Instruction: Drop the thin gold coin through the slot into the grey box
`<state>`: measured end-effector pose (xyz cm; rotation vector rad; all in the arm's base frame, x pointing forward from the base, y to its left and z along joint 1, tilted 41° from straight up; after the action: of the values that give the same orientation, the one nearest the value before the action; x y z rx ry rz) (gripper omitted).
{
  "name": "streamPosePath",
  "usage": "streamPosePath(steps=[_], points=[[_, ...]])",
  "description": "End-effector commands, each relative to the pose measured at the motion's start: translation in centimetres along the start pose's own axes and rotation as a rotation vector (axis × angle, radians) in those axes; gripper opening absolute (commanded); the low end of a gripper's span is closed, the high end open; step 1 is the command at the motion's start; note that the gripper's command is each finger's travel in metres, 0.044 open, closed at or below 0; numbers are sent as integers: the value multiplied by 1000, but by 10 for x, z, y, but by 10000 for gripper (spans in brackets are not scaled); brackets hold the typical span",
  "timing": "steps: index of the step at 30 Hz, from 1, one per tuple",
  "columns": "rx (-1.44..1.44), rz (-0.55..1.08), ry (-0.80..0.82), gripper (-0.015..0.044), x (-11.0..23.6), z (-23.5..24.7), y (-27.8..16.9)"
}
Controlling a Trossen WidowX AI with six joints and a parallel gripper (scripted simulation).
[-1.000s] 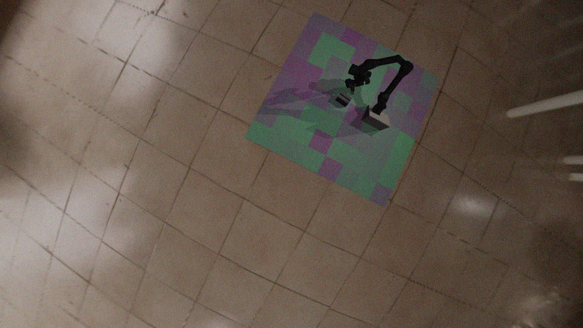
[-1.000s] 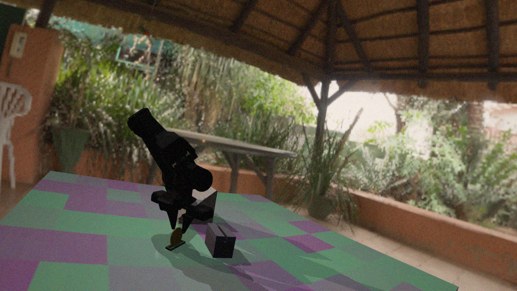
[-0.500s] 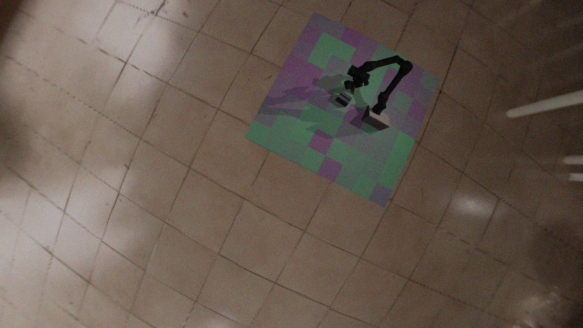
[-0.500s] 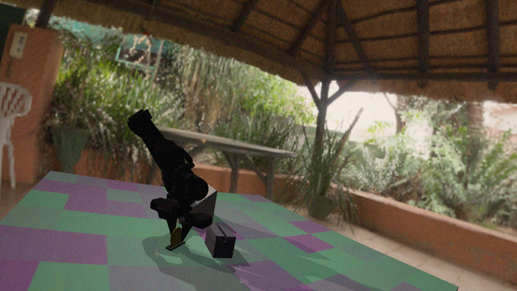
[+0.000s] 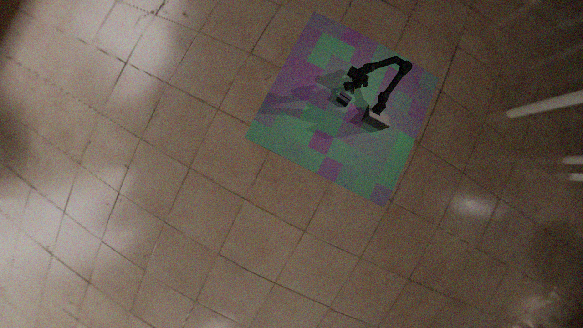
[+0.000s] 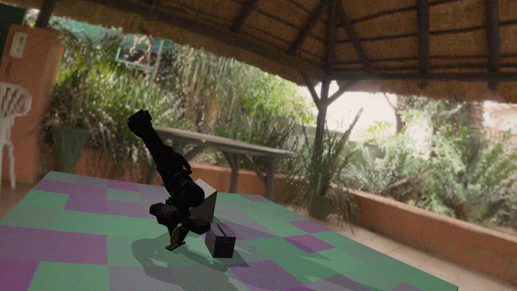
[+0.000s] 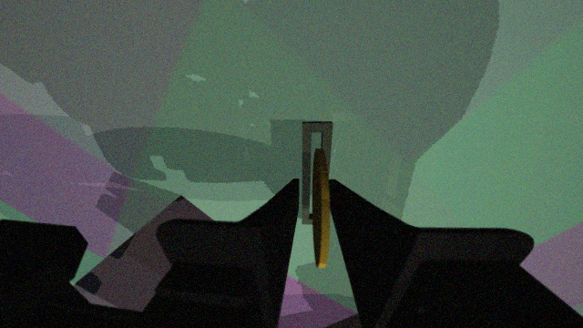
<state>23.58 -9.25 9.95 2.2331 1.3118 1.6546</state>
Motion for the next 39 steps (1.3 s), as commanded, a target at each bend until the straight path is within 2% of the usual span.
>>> streamPosePath(steps=[1, 6, 15, 39], points=[[5, -1, -4, 29, -1, -1, 0], [5, -1, -4, 0, -1, -1, 0], [4, 2, -3, 0, 2, 0, 0], [5, 8, 2, 0, 57, 4, 2]])
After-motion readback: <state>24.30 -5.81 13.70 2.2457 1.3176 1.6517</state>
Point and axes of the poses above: the point midway between the two fingers, 35 mm back from their tips, its own x axis back along the fingers, its own z axis across the jaws, y = z × x, the point moved 5 cm from there along x, back along the fingers, and after that the axes turned 1 degree about x, right-handed, at the moved point
